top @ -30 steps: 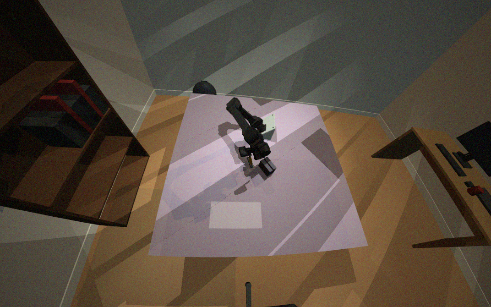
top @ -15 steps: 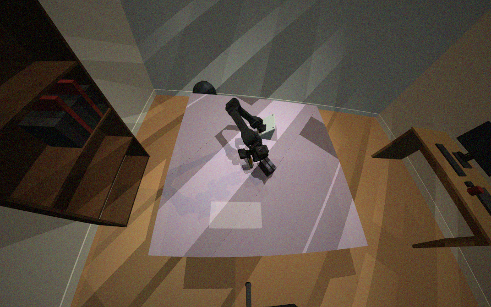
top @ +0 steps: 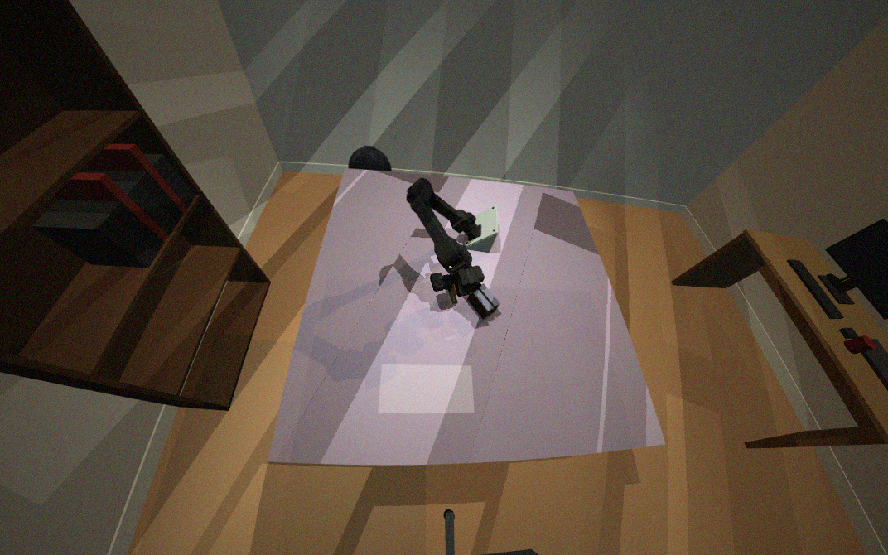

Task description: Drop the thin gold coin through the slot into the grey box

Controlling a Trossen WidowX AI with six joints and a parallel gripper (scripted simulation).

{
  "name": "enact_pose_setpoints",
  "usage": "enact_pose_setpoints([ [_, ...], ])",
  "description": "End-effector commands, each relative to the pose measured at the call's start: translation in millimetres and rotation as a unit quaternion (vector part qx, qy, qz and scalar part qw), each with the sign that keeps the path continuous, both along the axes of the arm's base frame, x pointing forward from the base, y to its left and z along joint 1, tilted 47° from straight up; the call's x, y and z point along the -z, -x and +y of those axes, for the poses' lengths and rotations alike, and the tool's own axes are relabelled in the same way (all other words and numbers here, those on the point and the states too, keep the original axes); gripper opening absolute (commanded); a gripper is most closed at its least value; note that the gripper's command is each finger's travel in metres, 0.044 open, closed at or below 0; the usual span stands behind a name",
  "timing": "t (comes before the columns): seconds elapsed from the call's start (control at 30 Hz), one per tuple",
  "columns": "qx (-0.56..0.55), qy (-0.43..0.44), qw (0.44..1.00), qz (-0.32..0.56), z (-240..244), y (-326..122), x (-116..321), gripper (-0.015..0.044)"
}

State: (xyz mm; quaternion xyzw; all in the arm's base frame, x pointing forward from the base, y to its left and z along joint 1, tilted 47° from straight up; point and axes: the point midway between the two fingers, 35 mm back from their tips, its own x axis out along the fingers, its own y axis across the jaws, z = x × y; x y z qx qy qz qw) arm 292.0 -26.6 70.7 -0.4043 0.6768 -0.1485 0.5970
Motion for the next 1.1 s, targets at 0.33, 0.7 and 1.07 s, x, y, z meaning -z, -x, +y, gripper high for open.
enact_pose_setpoints([
  [0.33,-0.002,0.005,1.0,0.005,-19,3,16,0.0161],
  [0.7,-0.002,0.006,1.0,0.005,-25,4,22,0.0056],
  [1.07,-0.002,0.006,1.0,0.005,-25,4,22,0.0],
])
